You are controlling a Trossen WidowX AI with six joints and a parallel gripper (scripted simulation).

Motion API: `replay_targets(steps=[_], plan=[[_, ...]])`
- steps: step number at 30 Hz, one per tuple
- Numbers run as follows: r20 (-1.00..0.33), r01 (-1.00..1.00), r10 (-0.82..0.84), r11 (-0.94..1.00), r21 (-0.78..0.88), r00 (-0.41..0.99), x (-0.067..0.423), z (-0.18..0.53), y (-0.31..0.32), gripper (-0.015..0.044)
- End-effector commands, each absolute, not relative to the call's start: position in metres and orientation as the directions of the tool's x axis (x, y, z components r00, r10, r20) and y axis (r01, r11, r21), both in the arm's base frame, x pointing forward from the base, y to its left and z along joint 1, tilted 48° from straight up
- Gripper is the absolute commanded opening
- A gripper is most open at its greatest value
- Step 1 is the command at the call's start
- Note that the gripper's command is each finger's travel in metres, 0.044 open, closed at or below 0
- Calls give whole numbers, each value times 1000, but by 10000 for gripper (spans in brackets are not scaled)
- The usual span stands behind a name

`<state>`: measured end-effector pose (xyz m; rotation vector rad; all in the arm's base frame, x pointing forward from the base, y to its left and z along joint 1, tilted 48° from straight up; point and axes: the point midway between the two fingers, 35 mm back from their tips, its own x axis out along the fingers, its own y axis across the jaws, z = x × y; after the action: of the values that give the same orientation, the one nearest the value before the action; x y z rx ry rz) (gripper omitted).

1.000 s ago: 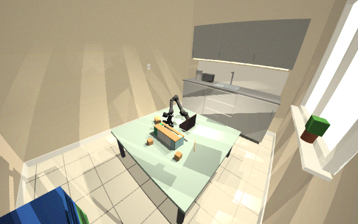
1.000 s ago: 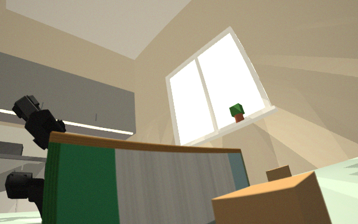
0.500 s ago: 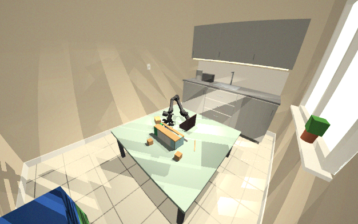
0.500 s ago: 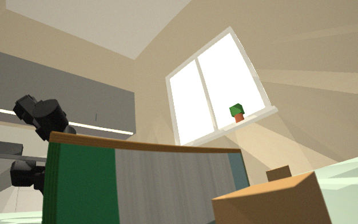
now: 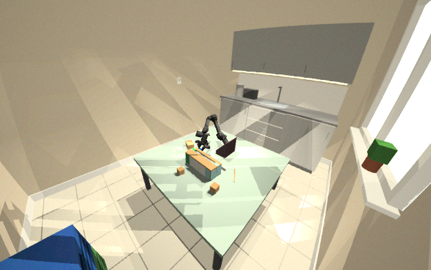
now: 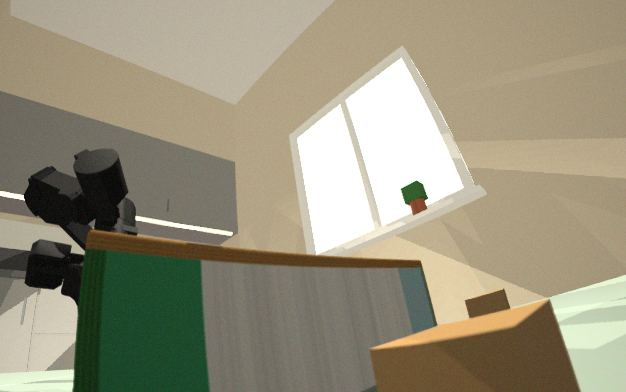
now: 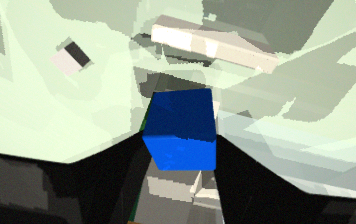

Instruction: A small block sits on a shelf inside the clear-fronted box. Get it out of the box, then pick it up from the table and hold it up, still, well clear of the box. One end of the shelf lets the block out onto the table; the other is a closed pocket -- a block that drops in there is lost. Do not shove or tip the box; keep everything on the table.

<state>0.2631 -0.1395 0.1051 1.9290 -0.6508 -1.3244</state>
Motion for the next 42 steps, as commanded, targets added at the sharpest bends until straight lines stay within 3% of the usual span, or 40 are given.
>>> replay_targets(steps=[1, 12, 24, 33, 42], plan=[[-585, 117, -733, -585, 803, 348, 262, 107, -135, 0], [-592, 522, -735, -381, 763, 329, 258, 106, -125, 0], [-594, 842, -743, -77, 535, 309, 254, 106, -115, 0], [-592, 950, -750, 165, 267, 296, 250, 107, -108, 0], [-586, 924, -758, 380, -42, 285, 246, 109, -102, 0]])
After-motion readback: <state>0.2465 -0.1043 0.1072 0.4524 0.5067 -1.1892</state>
